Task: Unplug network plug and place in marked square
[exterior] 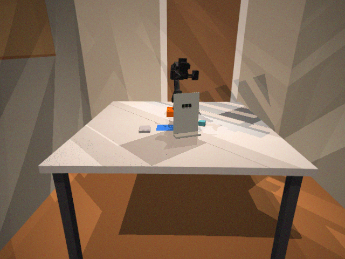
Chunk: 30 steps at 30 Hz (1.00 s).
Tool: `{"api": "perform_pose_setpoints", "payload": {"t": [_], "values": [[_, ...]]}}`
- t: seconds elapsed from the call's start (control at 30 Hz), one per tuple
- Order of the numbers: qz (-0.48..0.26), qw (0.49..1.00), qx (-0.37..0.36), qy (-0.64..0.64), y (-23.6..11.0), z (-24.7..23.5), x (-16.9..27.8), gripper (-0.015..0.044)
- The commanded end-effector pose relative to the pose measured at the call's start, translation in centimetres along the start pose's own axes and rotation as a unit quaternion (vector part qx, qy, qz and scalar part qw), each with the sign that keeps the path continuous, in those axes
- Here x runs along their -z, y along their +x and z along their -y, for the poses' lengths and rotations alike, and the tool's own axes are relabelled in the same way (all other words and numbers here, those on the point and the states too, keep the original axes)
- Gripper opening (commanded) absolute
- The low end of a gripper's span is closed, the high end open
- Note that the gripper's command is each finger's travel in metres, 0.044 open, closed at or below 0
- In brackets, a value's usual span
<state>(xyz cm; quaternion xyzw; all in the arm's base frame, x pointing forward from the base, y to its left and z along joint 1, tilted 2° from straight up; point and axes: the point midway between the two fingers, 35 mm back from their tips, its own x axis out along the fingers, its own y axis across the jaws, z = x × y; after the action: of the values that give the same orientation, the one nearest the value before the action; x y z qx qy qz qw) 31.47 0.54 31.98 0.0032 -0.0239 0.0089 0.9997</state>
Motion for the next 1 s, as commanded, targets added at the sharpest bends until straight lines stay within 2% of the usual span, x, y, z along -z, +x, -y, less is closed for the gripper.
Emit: {"api": "perform_pose_setpoints", "payload": {"t": [0.0,0.27,0.3,0.63,0.97], "values": [[0.0,1.0,-0.001,0.003,0.0,0.0,0.1,0.0374],[-0.001,0.991,-0.037,0.126,1.8,0.9,2.7,0.0164],[-0.002,0.989,-0.041,0.142,1.9,1.1,3.1,0.0156],[-0.022,0.948,-0.088,0.304,2.6,2.7,7.0,0.0156],[-0.059,0.88,-0.125,0.454,1.5,4.3,10.8,0.0156]]}}
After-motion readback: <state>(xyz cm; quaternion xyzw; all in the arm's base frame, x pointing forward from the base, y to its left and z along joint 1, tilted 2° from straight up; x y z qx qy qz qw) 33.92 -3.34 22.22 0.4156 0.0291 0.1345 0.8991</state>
